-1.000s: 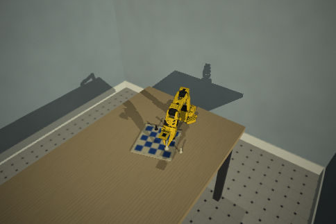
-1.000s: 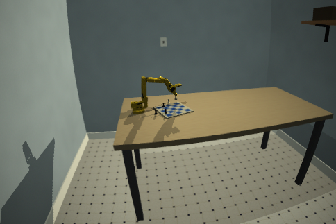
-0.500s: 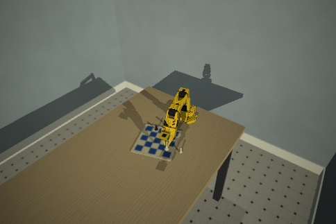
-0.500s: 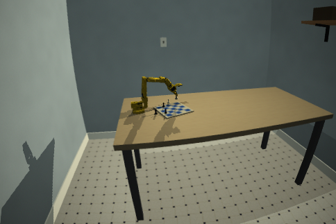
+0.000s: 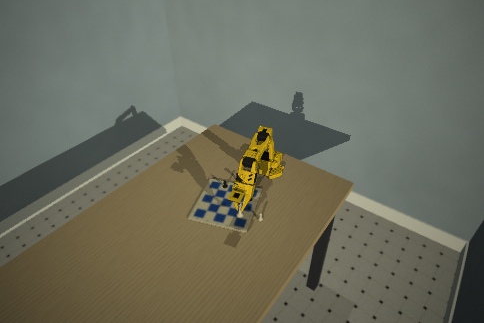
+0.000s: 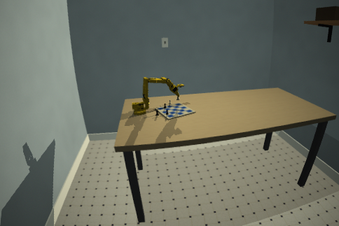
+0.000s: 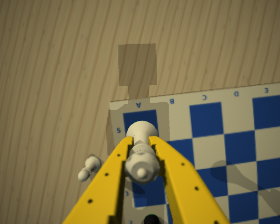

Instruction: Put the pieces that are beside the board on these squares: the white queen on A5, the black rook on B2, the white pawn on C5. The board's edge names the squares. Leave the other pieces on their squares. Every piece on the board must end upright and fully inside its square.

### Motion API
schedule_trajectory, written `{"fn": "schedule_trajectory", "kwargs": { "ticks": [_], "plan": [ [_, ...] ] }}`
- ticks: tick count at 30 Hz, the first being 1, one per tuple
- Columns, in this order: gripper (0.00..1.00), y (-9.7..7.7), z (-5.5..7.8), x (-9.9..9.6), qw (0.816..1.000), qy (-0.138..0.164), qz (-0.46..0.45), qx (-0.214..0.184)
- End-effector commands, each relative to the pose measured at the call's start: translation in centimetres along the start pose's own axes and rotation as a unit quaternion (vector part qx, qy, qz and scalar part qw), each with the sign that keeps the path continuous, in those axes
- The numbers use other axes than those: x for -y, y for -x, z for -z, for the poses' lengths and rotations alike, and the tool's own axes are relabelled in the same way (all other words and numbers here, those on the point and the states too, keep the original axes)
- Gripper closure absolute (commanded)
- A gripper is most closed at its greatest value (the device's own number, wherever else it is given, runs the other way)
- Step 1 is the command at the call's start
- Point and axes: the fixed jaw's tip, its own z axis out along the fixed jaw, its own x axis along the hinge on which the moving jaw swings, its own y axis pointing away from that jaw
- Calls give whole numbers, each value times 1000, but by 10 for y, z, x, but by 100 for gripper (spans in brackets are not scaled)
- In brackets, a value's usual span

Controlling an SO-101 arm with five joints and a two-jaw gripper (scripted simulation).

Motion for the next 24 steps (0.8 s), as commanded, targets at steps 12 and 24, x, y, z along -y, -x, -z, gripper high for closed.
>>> {"fn": "schedule_trajectory", "kwargs": {
  "ticks": [12,24],
  "plan": [
    [100,-5,-8,-3,1000,3,-1,-6],
    [100,-10,-16,-3,1000,3,-1,-6]
  ]
}}
